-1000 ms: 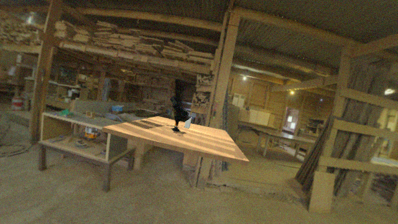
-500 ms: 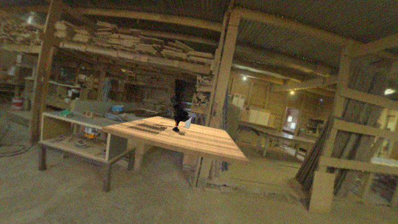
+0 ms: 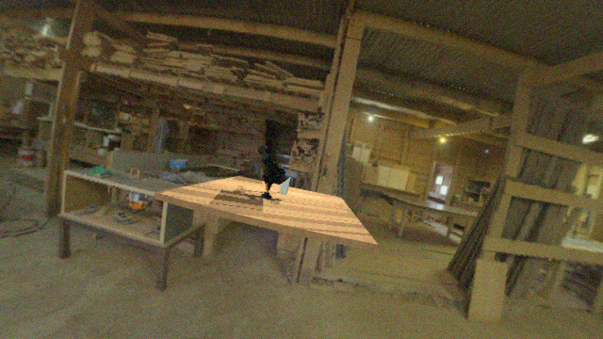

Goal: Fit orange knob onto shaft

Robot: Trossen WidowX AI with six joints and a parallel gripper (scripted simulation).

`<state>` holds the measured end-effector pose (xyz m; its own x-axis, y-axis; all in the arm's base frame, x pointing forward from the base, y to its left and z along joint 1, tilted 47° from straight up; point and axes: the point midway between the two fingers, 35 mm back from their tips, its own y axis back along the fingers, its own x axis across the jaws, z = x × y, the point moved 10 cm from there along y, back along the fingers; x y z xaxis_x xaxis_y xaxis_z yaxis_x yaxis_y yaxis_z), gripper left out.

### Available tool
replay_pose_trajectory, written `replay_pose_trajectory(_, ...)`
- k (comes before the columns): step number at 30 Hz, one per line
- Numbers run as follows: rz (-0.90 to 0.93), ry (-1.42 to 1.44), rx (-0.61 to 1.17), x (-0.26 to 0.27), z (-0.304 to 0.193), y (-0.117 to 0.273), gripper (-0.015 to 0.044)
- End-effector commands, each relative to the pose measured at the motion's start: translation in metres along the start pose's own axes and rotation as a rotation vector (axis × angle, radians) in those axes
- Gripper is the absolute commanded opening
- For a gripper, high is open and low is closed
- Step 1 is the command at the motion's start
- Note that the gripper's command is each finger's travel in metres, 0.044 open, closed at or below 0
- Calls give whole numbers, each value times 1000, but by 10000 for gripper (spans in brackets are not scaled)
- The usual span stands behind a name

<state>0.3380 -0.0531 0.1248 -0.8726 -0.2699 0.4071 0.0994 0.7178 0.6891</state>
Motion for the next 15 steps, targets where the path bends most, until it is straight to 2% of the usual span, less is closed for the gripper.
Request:
replay_pose_trajectory(1, -3, 106, 3, -1, -2, 2, 0)
replay_pose_trajectory(15, -3, 164, 3, -5, -5, -3, 0)
